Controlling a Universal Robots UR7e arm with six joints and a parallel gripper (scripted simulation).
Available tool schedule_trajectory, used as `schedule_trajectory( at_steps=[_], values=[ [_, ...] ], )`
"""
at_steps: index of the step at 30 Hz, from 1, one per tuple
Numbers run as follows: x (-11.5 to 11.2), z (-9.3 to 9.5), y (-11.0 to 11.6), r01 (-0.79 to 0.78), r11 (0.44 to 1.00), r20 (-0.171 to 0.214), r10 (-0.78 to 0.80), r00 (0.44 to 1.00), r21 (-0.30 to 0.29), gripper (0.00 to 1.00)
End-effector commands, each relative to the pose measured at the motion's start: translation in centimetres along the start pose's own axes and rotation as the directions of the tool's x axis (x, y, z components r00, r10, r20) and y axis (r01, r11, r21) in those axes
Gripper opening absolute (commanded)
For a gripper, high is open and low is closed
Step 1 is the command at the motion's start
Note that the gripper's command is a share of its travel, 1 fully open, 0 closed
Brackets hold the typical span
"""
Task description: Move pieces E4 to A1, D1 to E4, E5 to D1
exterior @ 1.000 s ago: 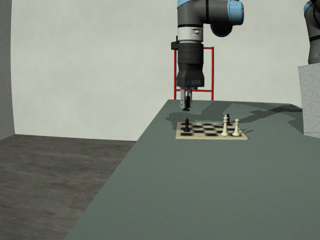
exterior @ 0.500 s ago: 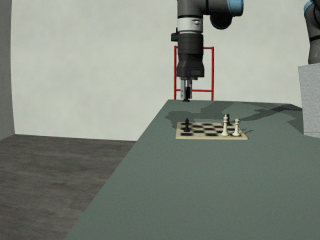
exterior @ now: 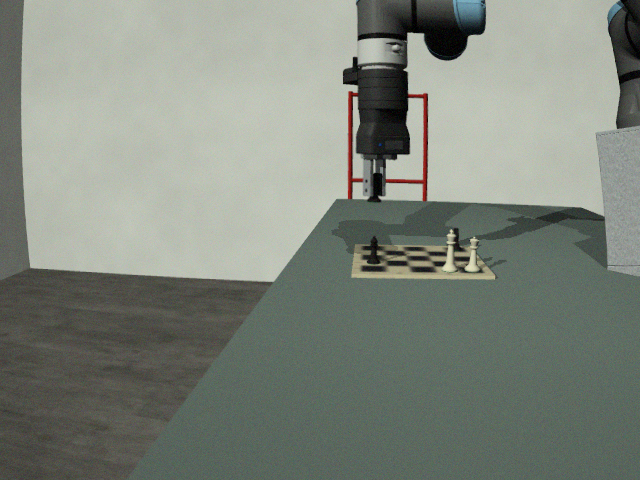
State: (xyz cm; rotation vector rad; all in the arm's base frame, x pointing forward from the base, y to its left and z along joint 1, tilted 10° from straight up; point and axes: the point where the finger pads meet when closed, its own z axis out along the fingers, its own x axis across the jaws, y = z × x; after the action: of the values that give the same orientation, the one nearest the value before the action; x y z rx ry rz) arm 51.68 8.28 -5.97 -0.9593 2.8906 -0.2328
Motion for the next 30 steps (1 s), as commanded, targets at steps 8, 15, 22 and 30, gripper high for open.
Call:
schedule_trajectory(
  at_steps=[8, 15, 22, 30],
  values=[
    [7.6, -0.1, -7.7, 0.2, 0.98, 0.002, -0.2, 0.98, 0.001, 0.0],
    [9.6, -0.1, -9.2, 0.25, 0.968, 0.002, -0.25, 0.968, 0.002, 0.0],
    [9.9, -0.1, -9.4, 0.257, 0.967, 0.002, -0.257, 0.967, 0.003, 0.0],
    [9.9, -0.1, -9.4, 0.257, 0.967, 0.002, -0.257, 0.967, 0.003, 0.0]
  ],
)
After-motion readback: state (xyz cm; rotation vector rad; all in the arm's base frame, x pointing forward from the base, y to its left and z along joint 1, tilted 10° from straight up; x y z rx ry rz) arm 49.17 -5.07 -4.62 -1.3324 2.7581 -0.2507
